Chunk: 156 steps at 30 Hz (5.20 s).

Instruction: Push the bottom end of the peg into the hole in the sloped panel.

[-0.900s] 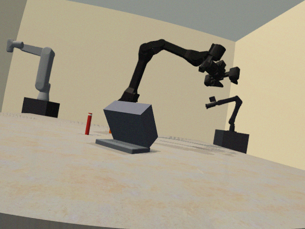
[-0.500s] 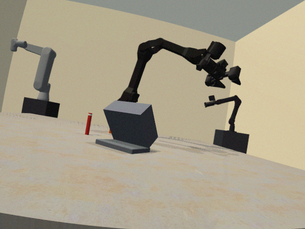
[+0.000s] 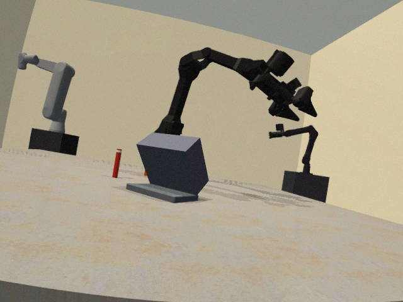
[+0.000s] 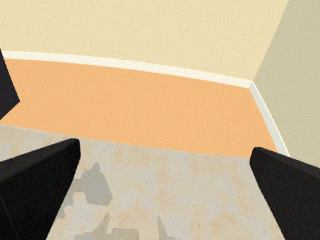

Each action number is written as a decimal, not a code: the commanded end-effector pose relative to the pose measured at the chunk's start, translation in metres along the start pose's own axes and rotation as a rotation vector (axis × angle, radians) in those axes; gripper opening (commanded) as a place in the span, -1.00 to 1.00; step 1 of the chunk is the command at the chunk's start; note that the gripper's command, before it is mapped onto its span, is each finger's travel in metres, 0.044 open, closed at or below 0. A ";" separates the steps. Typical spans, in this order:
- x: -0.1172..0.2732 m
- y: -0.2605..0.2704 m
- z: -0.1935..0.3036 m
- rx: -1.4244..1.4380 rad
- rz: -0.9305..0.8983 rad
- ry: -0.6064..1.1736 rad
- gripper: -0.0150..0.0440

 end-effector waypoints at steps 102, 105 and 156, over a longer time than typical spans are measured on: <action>0.384 0.083 0.311 -1.311 0.682 1.070 1.00; 0.384 0.085 0.311 -1.321 0.681 1.074 1.00; 0.360 0.093 0.366 -1.313 0.685 1.067 0.91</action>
Point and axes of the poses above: the point midway between the two fingers, 35 mm back from their tips, its own x axis back along the fingers, its own y axis across the jaws, z = x × y, the point moved 5 cm from there along x, back along the fingers, and after that the axes turned 8 degrees about x, right-handed, at the moved point
